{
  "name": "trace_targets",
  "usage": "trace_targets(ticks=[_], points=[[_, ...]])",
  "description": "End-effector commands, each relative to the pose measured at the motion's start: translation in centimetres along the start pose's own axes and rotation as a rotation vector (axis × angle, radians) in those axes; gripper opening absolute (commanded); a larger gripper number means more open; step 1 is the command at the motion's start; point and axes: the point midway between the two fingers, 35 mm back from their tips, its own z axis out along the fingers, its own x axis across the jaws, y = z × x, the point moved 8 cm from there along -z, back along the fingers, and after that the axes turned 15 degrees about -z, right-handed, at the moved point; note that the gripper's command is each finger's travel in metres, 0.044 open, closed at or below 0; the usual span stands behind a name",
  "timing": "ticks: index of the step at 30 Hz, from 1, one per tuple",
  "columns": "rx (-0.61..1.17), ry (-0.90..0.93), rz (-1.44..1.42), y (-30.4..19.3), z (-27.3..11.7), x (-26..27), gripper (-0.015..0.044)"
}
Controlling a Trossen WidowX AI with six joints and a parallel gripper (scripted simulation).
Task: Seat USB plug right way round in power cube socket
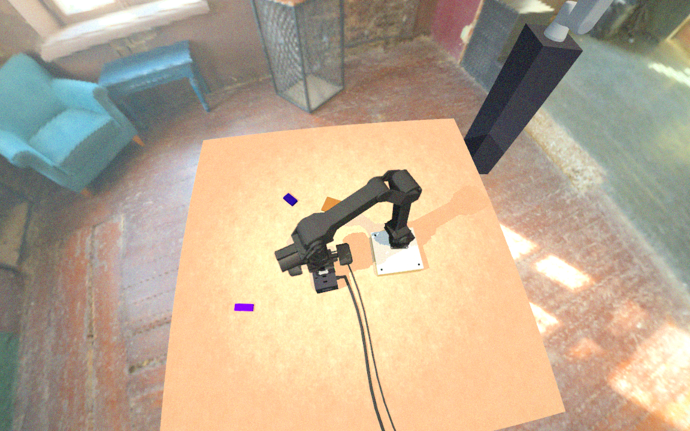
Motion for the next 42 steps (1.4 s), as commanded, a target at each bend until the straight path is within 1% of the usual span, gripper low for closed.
trace_targets(ticks=[1,42], points=[[0.007,0.001,-0.003,-0.04,0.08,0.03,0.0000],[0.007,0.001,-0.003,-0.01,0.57,0.03,0.0000]])
